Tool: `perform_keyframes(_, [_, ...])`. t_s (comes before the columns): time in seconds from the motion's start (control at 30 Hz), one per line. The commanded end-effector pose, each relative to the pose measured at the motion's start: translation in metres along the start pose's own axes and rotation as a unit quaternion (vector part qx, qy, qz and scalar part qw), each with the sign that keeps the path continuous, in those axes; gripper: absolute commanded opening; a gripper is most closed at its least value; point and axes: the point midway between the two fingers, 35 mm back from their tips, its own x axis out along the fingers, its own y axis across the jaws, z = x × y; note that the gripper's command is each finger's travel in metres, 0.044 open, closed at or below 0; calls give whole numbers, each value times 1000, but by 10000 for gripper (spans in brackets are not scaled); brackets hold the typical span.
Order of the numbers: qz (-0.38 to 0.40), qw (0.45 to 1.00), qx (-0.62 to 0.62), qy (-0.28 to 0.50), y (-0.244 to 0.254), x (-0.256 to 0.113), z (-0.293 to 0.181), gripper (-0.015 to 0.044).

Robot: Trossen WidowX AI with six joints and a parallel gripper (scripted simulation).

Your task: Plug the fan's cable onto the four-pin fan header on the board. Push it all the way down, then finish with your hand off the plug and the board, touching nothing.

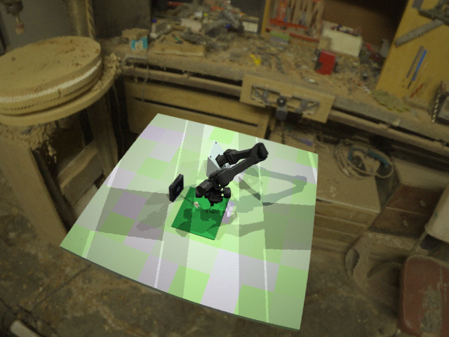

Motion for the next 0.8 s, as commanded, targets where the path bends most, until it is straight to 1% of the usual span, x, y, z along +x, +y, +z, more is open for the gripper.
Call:
perform_keyframes(0.0, [-4, 997, 72, -2, -7, -3, 1, 0])
perform_keyframes(0.37, [-4, 966, 260, -3, -20, -3, -1, 0])
perform_keyframes(0.77, [-4, 891, 454, -4, -35, -3, -4, 0])
